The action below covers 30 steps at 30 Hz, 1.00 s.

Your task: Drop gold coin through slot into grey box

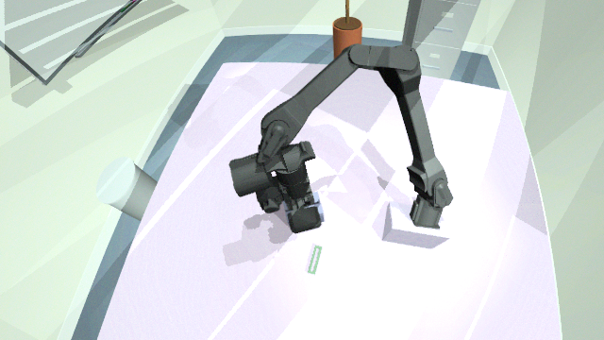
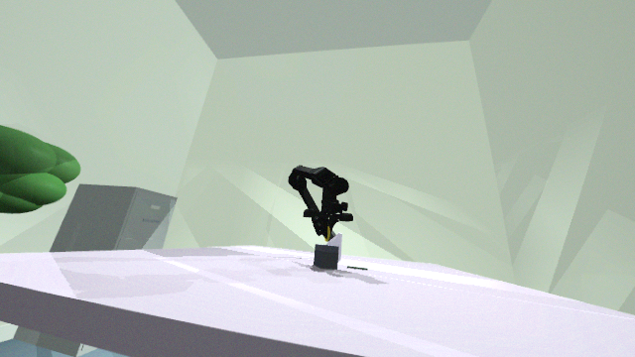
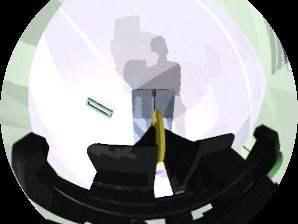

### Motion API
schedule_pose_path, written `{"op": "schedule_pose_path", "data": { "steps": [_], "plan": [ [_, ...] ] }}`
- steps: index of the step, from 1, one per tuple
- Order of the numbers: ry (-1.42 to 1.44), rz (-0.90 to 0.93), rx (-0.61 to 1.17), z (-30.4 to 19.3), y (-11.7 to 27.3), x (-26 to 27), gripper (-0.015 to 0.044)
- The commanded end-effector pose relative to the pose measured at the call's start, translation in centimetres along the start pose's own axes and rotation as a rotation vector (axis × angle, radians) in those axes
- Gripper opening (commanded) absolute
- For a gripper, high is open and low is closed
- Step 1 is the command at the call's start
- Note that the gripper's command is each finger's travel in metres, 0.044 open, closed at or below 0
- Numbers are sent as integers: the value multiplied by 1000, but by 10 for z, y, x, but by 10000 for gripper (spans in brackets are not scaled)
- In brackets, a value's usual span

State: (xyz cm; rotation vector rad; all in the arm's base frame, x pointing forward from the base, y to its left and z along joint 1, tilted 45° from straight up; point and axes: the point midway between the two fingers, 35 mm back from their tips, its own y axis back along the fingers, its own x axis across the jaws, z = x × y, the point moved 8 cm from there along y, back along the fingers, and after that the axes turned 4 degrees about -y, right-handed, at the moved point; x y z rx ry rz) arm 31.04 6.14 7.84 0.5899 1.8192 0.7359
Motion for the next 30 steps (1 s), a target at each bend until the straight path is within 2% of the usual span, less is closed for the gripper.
{"op": "schedule_pose_path", "data": {
  "steps": [1, 20, 26, 30],
  "plan": [
    [3, -3, 0, 0, -3, 0, 0],
    [2, -4, 0, 0, -12, 0, 0],
    [-1, 0, 0, 0, -10, 0, 157],
    [-1, 0, 0, 0, -10, 0, 161]
  ]
}}
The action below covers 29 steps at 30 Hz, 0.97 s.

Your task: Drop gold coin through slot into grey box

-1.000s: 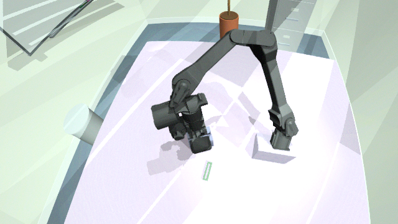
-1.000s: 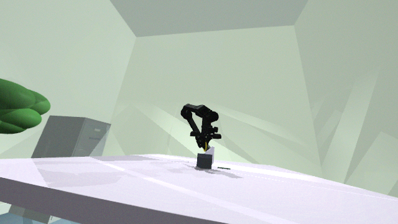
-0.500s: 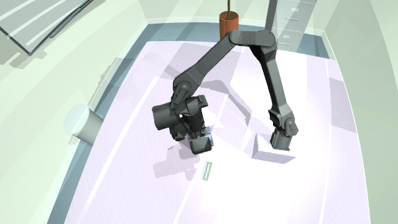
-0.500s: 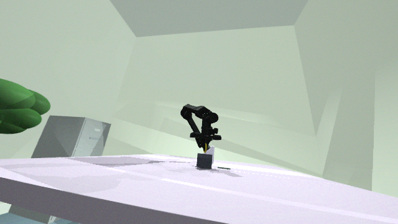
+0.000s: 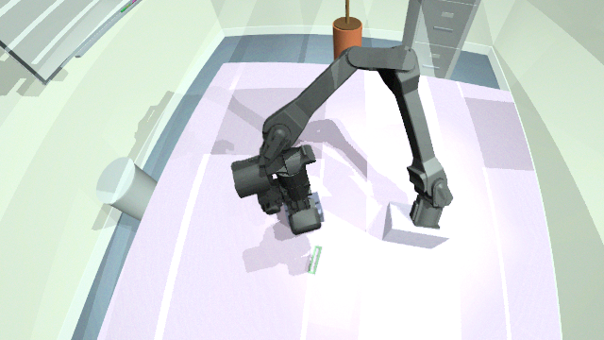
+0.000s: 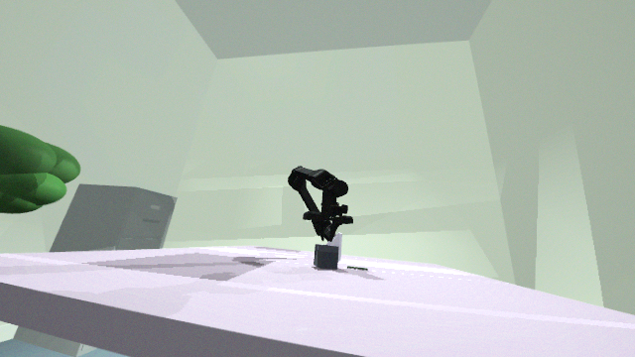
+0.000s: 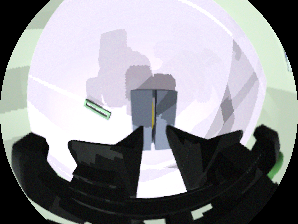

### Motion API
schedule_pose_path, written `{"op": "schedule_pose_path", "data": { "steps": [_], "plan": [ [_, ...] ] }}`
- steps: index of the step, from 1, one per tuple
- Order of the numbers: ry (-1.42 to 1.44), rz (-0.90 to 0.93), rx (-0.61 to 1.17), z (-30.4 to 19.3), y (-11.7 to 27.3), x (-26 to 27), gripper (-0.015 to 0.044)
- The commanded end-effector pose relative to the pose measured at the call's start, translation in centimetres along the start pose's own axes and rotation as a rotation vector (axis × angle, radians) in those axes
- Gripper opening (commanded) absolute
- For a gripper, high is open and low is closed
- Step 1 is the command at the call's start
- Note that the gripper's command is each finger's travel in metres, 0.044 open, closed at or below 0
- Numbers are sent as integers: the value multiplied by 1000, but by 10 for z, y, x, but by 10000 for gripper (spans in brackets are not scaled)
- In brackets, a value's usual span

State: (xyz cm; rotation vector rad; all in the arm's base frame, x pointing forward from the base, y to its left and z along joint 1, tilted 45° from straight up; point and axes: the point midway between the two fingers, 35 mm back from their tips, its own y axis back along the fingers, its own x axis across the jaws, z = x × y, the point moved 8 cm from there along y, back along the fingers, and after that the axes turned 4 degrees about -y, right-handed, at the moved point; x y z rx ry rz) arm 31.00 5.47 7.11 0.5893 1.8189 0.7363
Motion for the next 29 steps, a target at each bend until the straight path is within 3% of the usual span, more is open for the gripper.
{"op": "schedule_pose_path", "data": {
  "steps": [1, 5, 13, 16, 29],
  "plan": [
    [-1, 0, 1, 0, 0, 0, 161],
    [-1, 0, 1, 0, 0, 0, 161],
    [0, 0, 0, 0, 20, 0, 371],
    [3, -2, 1, -2, 51, 0, 440],
    [3, -4, 2, -3, 60, 0, 440]
  ]
}}
